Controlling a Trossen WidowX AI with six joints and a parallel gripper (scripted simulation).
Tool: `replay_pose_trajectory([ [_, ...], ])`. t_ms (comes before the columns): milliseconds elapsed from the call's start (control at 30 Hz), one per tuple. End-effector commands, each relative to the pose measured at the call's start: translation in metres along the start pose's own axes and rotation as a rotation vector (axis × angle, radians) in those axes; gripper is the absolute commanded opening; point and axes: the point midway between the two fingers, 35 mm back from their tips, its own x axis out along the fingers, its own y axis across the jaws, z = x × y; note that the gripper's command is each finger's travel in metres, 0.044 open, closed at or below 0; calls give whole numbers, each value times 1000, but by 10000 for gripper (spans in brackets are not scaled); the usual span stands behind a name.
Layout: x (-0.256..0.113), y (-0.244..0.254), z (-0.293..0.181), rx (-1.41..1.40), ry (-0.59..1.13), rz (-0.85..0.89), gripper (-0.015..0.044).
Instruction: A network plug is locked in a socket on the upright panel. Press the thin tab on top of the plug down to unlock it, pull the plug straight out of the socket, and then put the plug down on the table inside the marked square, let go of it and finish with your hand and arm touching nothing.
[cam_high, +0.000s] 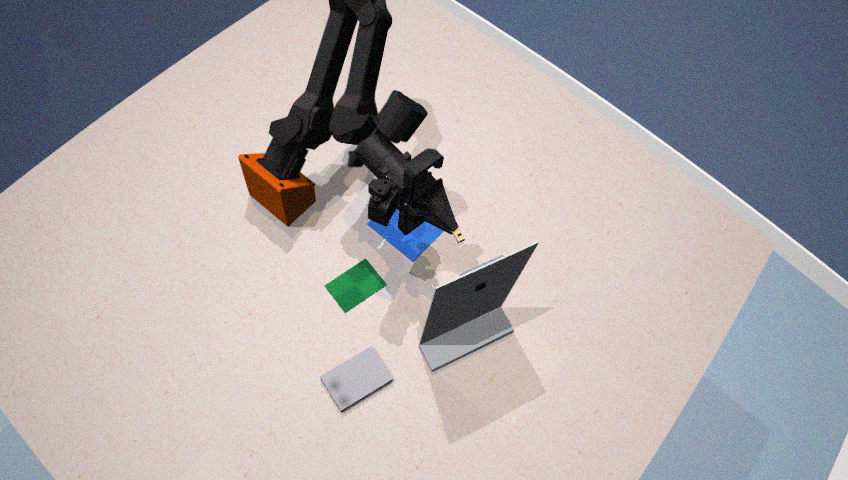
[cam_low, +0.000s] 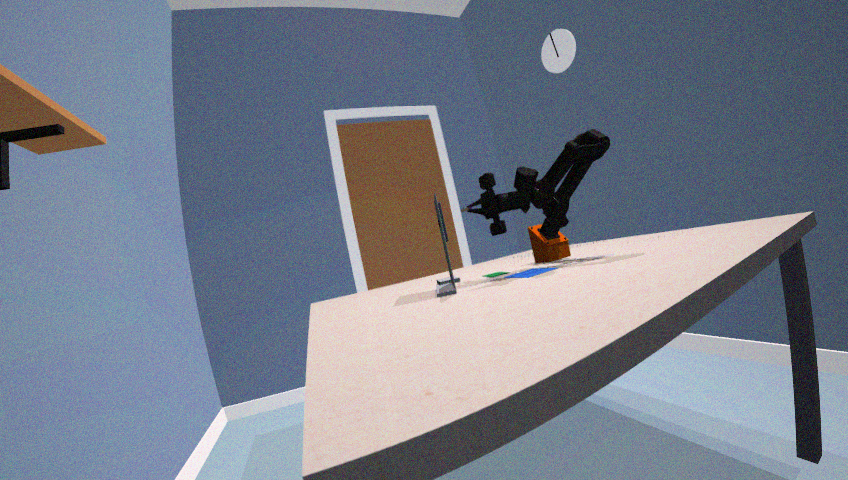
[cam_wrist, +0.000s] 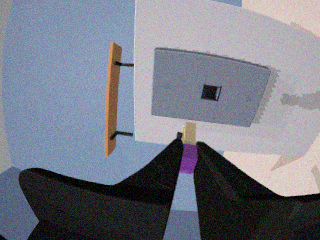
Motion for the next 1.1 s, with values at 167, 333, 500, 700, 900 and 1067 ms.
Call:
replay_pose_trajectory([
  [167, -6, 14, -2, -6, 3, 1, 0],
  [333, -10, 21, -3, -6, 3, 1, 0],
  [500, -15, 28, -3, -6, 3, 1, 0],
  [700, -17, 28, -3, -18, 4, -19, 0],
  [900, -19, -2, -2, -120, 30, -196, 0],
  [1067, -25, -27, -3, -193, 73, -342, 0],
])
